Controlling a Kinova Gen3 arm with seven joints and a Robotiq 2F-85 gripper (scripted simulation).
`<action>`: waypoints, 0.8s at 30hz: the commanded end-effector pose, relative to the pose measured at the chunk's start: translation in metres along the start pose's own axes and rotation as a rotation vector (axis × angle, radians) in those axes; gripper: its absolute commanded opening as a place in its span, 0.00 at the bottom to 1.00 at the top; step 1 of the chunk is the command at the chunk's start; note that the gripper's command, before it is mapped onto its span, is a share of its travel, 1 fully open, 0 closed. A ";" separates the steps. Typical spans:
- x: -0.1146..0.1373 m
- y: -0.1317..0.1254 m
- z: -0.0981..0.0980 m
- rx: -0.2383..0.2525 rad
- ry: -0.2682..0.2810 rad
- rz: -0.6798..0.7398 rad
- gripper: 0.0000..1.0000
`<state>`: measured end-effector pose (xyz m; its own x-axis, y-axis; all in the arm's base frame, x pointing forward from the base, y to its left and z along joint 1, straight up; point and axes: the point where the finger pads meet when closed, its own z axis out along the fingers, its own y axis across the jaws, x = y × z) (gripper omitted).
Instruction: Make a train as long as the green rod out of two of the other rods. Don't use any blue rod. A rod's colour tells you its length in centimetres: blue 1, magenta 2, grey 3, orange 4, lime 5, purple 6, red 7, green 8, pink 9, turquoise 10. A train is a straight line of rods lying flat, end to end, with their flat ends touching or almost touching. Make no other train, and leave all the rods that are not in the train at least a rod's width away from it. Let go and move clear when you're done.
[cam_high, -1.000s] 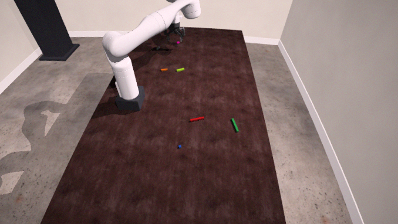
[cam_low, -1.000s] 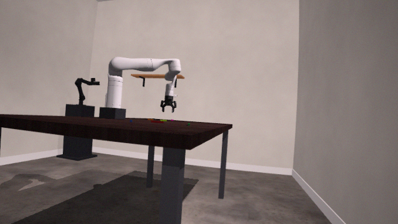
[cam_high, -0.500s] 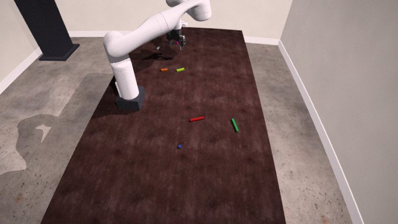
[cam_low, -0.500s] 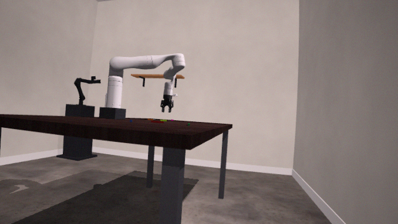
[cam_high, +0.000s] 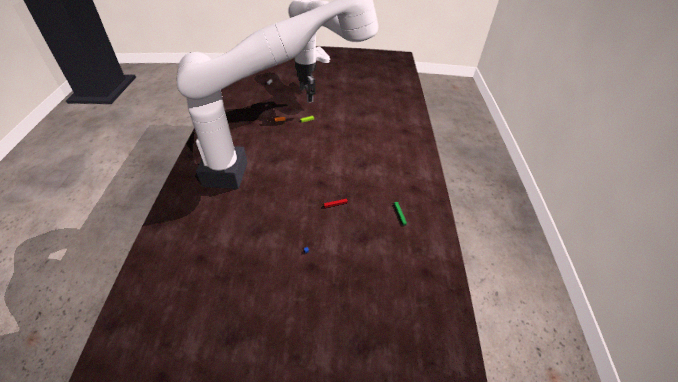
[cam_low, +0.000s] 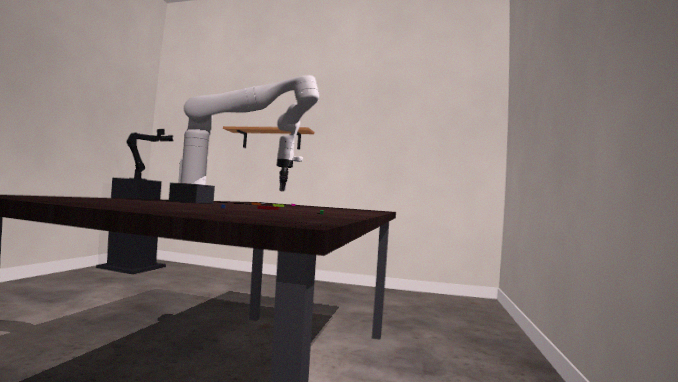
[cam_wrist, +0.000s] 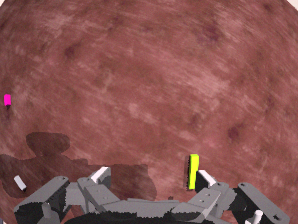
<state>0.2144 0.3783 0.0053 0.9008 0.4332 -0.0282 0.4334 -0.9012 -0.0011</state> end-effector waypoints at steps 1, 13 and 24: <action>0.007 0.038 -0.005 0.004 0.023 0.166 1.00; -0.005 0.138 -0.004 0.009 0.021 0.666 1.00; -0.015 0.226 -0.004 0.015 0.019 1.108 1.00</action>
<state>0.2823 0.1968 0.0064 0.8471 -0.5313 -0.0152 -0.5312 -0.8472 0.0114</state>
